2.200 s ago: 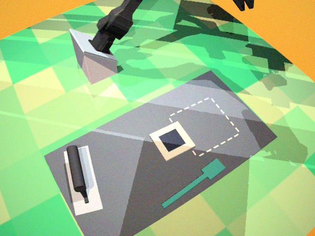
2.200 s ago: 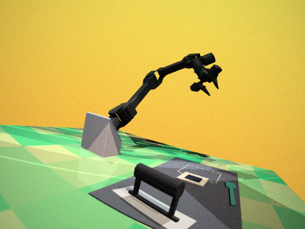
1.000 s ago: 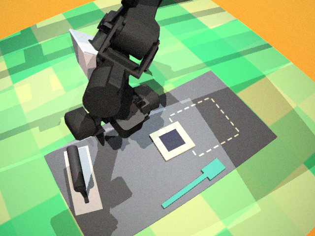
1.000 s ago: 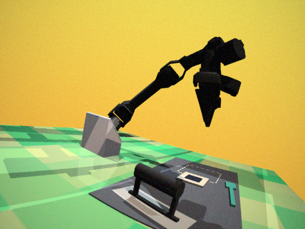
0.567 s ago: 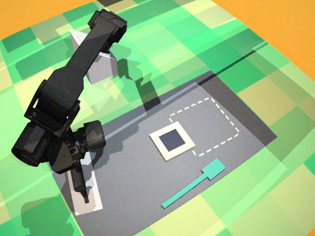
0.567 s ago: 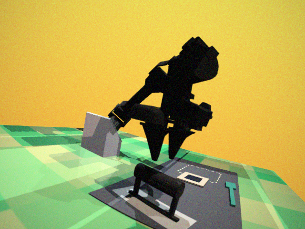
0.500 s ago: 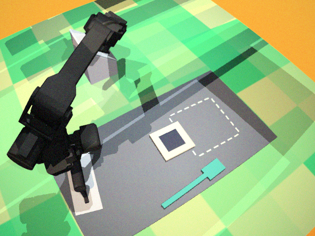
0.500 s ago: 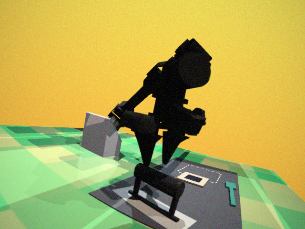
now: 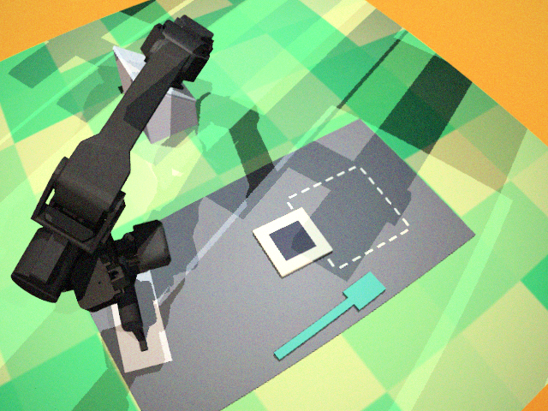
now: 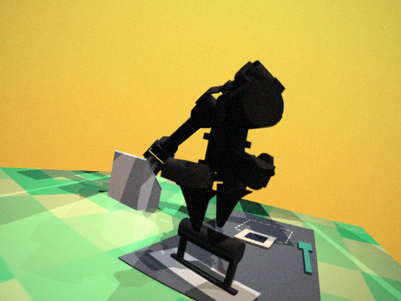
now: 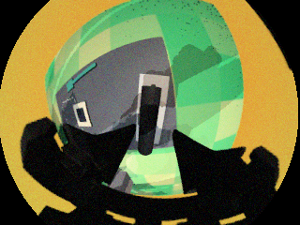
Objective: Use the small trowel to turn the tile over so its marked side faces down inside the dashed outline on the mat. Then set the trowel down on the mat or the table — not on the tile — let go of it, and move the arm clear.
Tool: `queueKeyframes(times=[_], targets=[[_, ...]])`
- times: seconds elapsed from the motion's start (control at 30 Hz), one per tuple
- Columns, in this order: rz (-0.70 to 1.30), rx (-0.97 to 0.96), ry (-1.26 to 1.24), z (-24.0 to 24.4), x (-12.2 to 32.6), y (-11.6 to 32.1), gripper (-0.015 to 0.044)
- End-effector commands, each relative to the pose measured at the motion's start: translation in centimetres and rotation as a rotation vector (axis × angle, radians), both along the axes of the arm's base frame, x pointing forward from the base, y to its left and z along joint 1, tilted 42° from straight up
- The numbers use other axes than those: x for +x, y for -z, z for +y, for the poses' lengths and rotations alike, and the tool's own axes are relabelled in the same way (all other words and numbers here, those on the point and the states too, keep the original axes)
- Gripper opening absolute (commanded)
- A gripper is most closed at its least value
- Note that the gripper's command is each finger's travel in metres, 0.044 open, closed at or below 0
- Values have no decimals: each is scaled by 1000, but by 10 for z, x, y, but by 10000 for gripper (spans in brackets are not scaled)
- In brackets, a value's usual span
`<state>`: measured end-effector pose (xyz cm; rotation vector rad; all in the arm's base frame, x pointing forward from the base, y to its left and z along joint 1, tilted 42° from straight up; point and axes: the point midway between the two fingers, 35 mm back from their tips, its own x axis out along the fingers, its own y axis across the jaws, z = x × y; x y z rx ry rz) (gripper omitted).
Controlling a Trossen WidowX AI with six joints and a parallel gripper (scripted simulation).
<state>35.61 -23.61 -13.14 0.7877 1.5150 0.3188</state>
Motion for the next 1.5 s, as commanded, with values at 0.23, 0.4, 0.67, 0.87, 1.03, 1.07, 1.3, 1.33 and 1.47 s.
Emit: queueKeyframes(times=[0.23,0.4,0.67,0.87,1.03,1.07,1.3,1.33,1.47], targets=[[1,9,-11,15,1,17,270],[-2,9,-17,19,2,22,270],[-3,9,-17,19,2,22,223],[-3,9,-17,19,2,22,183],[-3,9,-17,19,2,22,150],[-3,9,-17,19,2,22,143],[-3,9,-17,19,2,22,130],[-3,9,-17,19,2,22,130],[46,14,40,19,2,22,130]])
